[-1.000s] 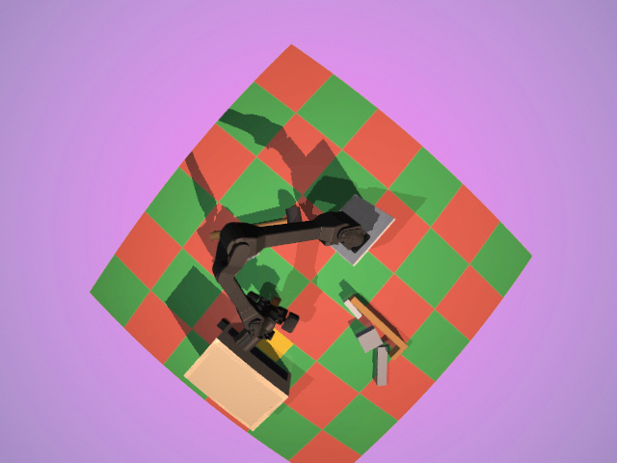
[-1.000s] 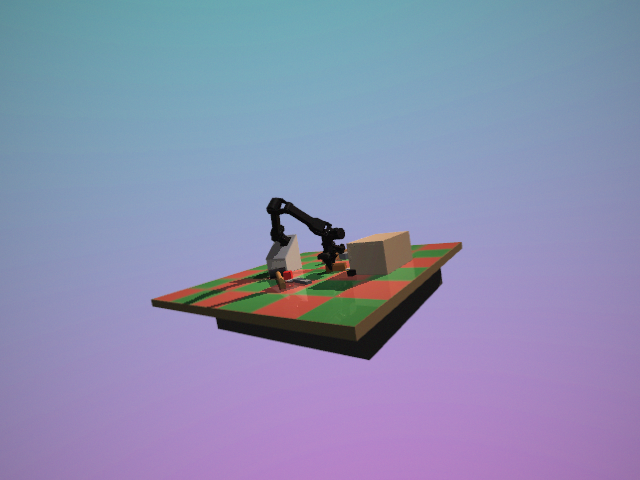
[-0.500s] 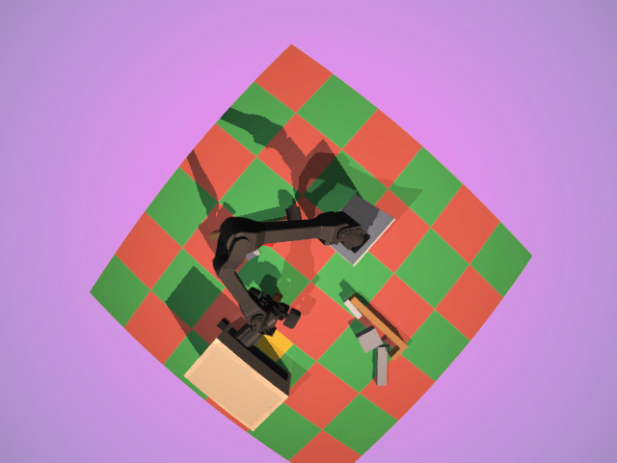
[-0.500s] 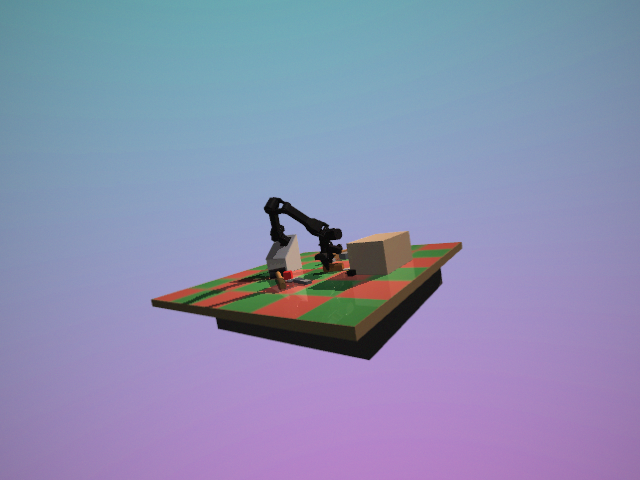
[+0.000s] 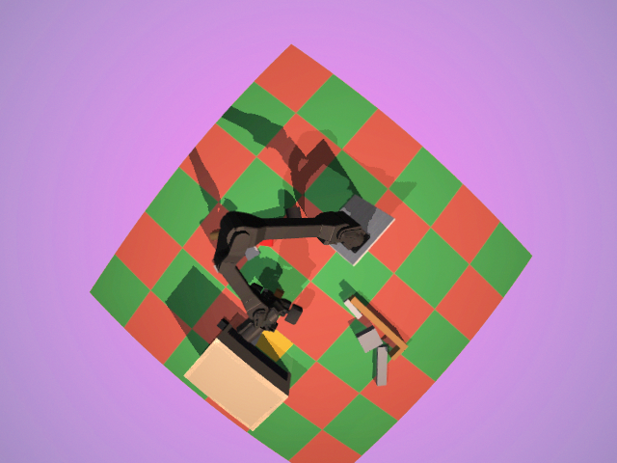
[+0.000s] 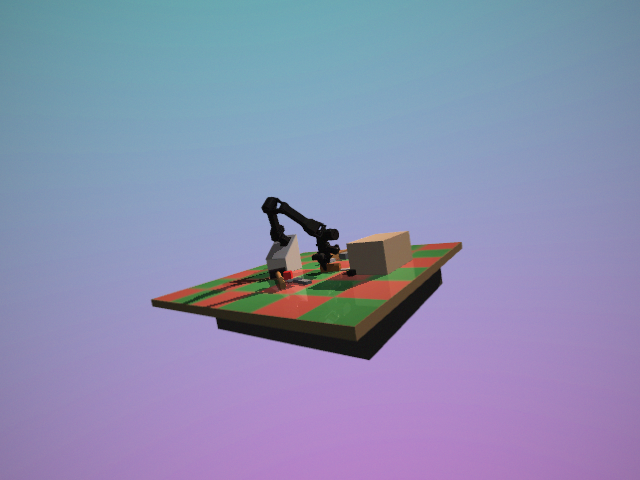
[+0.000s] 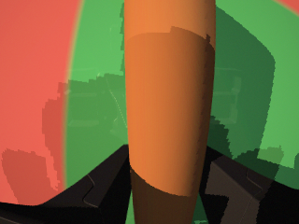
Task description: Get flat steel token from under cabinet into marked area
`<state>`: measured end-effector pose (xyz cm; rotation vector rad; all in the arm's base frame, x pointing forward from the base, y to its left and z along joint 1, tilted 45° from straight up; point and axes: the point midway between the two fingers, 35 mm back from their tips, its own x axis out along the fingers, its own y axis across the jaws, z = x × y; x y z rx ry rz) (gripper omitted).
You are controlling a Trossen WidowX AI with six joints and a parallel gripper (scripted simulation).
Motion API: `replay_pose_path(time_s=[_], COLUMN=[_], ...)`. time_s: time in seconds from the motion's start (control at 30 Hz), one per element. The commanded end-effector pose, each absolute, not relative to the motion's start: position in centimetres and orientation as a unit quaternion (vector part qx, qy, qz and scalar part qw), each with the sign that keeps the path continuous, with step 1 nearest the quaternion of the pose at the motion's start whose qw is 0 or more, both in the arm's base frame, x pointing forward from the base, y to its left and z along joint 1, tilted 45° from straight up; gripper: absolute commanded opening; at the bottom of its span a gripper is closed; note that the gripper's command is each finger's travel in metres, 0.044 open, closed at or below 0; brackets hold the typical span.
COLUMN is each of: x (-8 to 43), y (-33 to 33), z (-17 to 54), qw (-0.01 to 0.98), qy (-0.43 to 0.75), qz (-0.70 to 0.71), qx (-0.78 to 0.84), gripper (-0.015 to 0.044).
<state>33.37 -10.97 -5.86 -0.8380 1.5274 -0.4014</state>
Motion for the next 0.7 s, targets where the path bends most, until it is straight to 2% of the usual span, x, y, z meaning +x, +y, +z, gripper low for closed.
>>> replay_pose_path(time_s=[0.0, 0.67], x=[32.6, 30.6], y=[-11.1, -11.8], z=[-5.9, -5.4], qw=[0.623, 0.623], qy=[0.669, 0.669], qz=[-0.172, -0.172], qx=[-0.366, -0.367], gripper=[0.0, 0.0])
